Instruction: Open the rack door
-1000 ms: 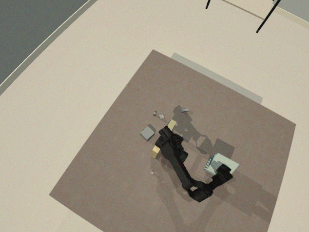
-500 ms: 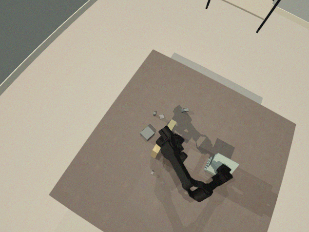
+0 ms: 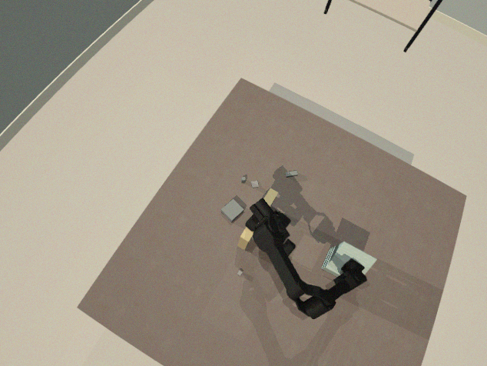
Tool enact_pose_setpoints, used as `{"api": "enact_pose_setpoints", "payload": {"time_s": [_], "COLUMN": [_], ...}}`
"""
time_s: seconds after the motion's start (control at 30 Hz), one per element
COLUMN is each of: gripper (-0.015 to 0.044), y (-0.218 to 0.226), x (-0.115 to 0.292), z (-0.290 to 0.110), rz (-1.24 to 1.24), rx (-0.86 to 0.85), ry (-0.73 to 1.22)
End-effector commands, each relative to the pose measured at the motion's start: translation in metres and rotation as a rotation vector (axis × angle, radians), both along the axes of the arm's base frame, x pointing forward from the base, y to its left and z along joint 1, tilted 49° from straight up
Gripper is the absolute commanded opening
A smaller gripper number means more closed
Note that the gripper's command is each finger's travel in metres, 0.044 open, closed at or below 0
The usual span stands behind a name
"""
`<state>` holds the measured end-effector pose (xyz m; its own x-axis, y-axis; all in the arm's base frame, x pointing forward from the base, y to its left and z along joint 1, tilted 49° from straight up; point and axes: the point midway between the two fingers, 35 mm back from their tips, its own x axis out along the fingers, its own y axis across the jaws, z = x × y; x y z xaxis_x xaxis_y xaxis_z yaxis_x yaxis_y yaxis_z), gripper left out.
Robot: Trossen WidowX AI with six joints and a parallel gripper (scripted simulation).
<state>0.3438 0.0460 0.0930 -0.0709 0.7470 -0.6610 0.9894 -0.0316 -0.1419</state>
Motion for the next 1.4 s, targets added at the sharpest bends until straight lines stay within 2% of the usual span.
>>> {"api": "enact_pose_setpoints", "payload": {"time_s": [0.0, 0.57, 1.37], "gripper": [0.0134, 0.0022, 0.0022], "y": [-0.001, -0.001, -0.008], "x": [0.0, 0.0, -0.018], "z": [0.0, 0.0, -0.006], "rz": [-0.002, -0.002, 0.261], "rx": [-0.004, -0.004, 0.024], "ry": [0.004, 0.004, -0.291]}}
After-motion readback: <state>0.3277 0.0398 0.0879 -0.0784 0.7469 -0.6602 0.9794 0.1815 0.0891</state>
